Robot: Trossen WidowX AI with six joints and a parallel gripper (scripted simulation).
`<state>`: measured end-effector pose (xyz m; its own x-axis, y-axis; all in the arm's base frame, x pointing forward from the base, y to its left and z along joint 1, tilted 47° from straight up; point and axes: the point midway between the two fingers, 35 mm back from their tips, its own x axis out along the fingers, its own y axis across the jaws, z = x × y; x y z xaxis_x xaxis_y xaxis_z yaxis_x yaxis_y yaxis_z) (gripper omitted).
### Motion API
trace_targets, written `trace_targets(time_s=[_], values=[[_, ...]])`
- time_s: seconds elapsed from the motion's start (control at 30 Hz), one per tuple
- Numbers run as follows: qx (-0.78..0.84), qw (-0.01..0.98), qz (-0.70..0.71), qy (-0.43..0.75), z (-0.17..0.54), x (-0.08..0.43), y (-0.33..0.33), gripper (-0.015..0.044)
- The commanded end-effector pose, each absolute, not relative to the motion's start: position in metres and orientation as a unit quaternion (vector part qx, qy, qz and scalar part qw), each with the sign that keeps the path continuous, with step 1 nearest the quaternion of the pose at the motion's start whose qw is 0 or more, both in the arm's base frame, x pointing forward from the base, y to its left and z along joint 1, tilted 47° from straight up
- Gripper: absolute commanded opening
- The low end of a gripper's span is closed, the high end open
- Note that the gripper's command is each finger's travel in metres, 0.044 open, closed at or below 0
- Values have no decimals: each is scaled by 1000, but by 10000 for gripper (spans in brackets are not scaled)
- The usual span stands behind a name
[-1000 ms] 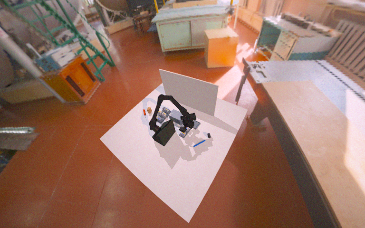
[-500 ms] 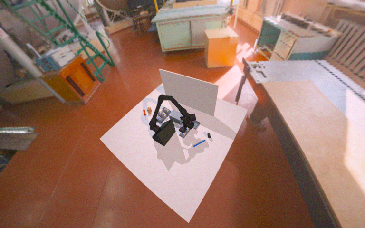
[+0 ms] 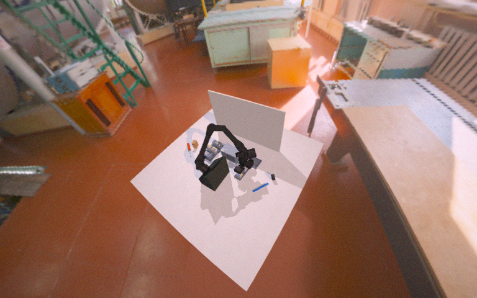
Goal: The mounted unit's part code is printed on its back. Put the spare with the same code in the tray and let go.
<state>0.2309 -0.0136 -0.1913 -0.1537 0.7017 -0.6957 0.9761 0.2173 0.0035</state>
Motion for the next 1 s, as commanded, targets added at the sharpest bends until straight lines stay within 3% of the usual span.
trace_targets(time_s=[0.0, 0.43, 0.97], values=[[580, 294, -233, 723, -191, 231, -14, 0], [583, 292, -235, 721, -137, 243, -69, 0], [584, 289, -235, 721, -122, 251, -86, 0]])
